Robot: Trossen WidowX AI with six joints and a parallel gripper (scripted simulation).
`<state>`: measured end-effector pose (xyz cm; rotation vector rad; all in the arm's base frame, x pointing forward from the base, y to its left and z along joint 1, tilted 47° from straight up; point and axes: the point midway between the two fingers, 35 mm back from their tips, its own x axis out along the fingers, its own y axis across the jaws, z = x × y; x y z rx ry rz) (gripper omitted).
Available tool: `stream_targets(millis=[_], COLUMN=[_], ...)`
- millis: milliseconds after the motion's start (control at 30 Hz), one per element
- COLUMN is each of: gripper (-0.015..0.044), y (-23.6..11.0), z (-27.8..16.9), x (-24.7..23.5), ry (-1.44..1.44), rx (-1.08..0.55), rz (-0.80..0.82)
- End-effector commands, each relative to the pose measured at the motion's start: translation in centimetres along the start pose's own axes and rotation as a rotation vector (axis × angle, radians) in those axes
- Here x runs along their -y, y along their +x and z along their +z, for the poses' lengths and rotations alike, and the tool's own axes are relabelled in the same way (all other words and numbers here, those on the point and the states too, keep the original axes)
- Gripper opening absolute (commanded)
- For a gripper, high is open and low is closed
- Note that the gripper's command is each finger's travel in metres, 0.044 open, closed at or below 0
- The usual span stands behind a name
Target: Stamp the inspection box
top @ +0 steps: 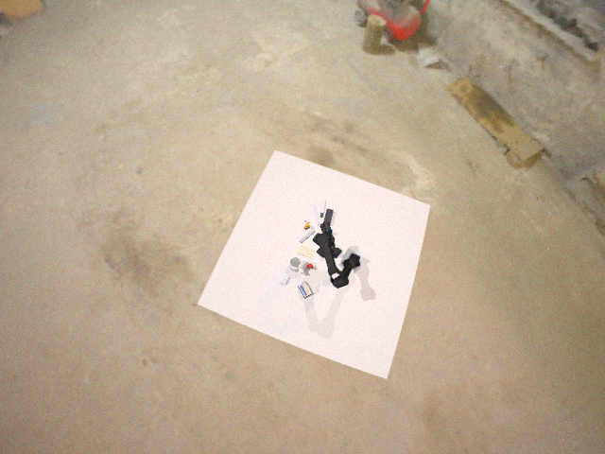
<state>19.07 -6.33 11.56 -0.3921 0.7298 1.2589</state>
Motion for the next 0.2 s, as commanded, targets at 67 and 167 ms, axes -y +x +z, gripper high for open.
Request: stream_targets(millis=[67,167], gripper=[0.0268,0.0268], y=[0.0,0.0], z=[0.0,0.0], x=[0.0,0.0], ry=[0.0,0.0], rx=[0.0,0.0], rz=[0.0,0.0])
